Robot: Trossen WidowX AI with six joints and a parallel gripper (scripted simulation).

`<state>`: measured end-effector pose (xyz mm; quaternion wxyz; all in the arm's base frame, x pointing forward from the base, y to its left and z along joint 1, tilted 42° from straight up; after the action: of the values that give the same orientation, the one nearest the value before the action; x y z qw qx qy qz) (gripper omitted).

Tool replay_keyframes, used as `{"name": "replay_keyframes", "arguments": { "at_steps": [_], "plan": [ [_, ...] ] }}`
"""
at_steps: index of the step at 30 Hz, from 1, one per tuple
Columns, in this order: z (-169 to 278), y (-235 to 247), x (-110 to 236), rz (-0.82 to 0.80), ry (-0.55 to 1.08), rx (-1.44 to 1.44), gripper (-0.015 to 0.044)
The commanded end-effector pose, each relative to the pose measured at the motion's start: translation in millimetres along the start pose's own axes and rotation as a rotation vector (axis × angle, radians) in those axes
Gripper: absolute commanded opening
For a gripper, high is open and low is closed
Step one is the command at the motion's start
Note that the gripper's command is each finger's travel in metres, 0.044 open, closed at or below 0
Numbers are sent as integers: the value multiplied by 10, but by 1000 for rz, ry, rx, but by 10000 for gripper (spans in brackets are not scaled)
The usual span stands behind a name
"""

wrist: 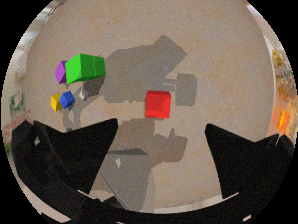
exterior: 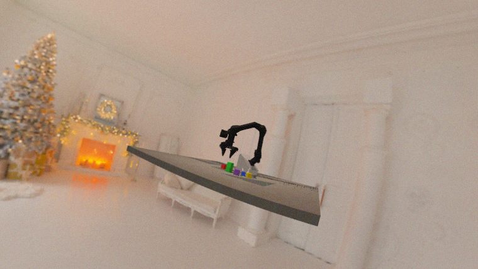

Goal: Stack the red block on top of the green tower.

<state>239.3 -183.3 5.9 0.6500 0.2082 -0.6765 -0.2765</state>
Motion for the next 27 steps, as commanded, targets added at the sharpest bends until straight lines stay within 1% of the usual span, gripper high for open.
{"name": "replay_keyframes", "arguments": {
  "at_steps": [1, 5, 10, 17, 27],
  "plan": [
    [16, 27, 2, -16, 2, -2, 440],
    [7, 24, -154, -16, 1, -2, 440],
    [16, 39, -523, -18, 1, -1, 440],
    [17, 42, -567, -18, 1, -1, 440],
    [12, 44, -728, -18, 1, -1, 440]
  ]
}}
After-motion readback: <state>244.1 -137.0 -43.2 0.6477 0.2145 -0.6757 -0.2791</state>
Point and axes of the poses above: the point midway between the two fingers, 35 mm back from their tips, its own x axis back along the fingers, its own y axis across the jaws, z = x × y, the point moved 7 cm from there along x, back along the fingers, and after that the axes turned 7 degrees about x, right-handed, at the moved point
